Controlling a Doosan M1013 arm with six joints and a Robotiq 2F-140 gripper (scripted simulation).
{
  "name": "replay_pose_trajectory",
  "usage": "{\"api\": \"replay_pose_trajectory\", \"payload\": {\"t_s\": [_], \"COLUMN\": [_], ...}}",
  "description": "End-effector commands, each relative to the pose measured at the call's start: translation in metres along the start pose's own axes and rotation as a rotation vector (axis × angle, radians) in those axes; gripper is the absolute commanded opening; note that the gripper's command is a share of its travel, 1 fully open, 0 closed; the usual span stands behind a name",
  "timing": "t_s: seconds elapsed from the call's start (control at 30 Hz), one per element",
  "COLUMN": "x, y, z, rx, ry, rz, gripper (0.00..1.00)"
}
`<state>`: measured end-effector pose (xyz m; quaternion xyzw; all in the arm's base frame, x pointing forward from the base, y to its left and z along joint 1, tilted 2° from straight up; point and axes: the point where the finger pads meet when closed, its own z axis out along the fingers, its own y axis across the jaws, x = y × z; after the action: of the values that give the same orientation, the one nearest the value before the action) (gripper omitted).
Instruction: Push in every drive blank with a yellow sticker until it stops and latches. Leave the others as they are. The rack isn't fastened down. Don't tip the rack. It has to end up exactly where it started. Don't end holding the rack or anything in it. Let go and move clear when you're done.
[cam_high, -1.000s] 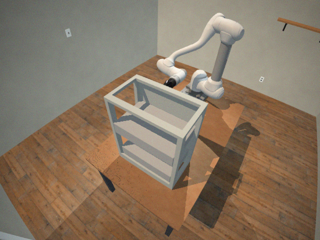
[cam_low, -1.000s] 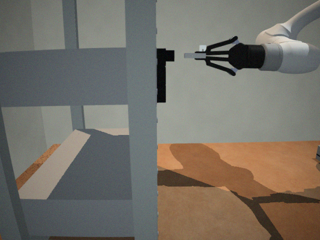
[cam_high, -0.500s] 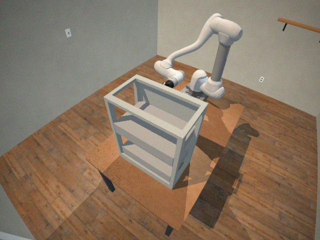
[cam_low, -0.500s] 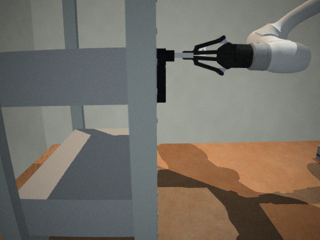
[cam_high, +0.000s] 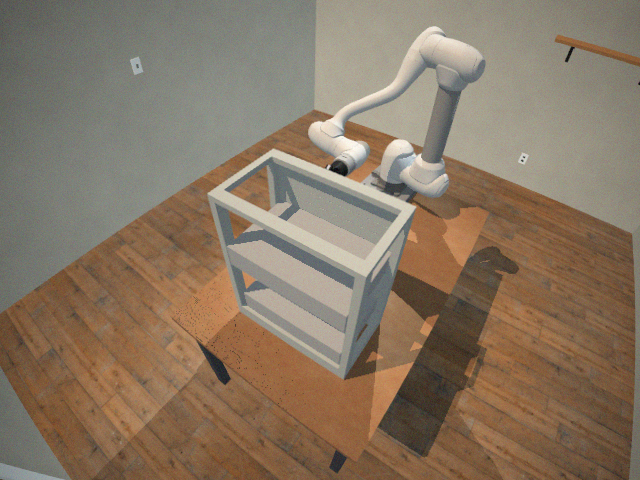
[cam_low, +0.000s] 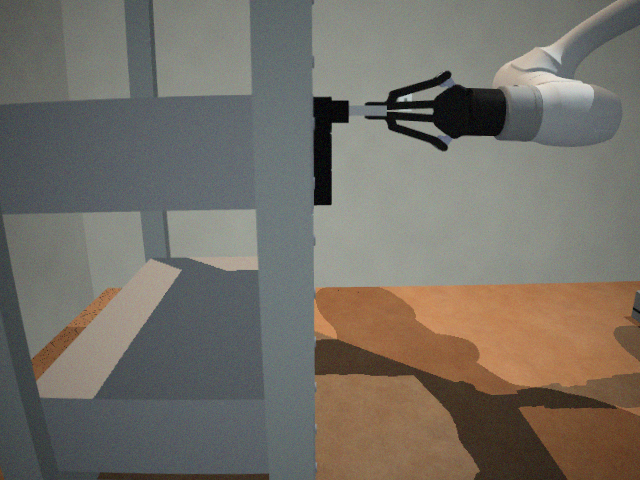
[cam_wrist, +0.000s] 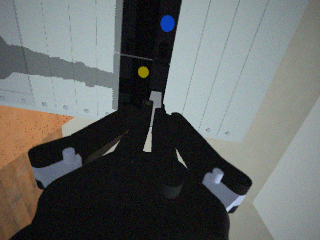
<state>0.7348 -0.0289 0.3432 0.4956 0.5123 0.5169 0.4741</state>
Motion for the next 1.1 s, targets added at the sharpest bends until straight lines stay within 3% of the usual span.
{"api": "replay_pose_trajectory", "payload": {"t_s": [0.0,1.07], "x": [0.0000,0.0000], "y": [0.0001,0.0001], "z": [0.0000,0.0100], "rx": [0.000,0.000], "ry": [0.000,0.000], "rz": [0.000,0.000], "gripper": [0.00,0.00]}}
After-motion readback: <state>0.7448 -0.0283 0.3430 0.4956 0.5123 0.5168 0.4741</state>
